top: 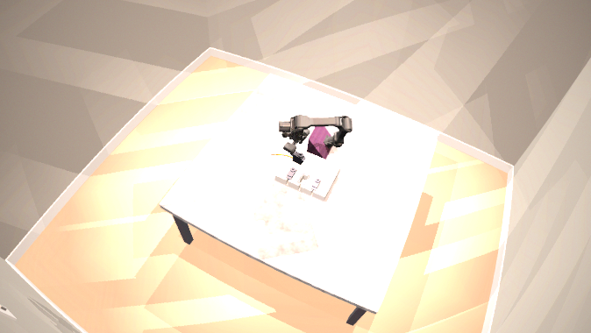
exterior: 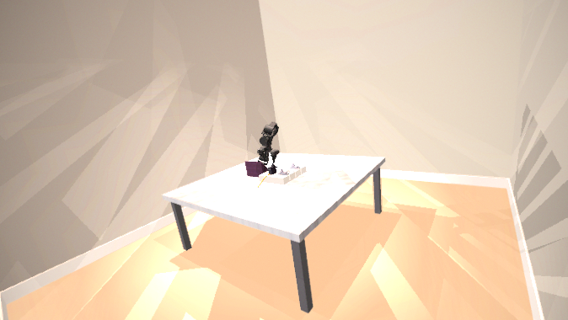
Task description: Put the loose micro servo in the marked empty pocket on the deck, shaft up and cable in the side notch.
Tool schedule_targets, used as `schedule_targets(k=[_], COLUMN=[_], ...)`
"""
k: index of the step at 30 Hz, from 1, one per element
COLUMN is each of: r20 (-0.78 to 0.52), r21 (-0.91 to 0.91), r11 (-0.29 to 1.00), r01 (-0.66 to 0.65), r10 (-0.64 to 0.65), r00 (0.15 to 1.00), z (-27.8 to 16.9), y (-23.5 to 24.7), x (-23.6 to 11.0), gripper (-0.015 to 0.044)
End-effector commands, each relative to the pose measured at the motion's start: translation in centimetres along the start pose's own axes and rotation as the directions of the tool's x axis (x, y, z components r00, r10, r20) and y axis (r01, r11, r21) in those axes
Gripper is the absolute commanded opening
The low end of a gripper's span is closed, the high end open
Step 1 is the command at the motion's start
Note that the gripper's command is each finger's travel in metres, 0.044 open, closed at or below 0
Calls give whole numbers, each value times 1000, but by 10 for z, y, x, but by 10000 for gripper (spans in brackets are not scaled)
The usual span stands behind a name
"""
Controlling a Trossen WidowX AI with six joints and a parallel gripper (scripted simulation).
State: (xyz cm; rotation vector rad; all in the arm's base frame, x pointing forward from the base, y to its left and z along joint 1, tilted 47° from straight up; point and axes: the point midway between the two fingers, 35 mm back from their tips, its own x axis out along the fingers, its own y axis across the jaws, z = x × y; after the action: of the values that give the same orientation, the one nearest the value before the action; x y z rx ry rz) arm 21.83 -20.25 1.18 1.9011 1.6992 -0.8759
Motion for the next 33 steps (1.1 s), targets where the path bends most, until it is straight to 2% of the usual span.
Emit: schedule_targets(k=[1, 9, 27, 33], r20=[-20, -21, -21, -21], r21=[0, 0, 0, 0], r11=[1000, 1000, 1000, 1000], r01=[-5, -6, -6, -6], r10=[5, 6, 6, 6], r00=[1000, 1000, 1000, 1000], z=[-4, -5, -6, -6], y=[-1, -2, -2, -2], x=[2, 26, 47, 47], gripper=[440, 440, 440, 282])
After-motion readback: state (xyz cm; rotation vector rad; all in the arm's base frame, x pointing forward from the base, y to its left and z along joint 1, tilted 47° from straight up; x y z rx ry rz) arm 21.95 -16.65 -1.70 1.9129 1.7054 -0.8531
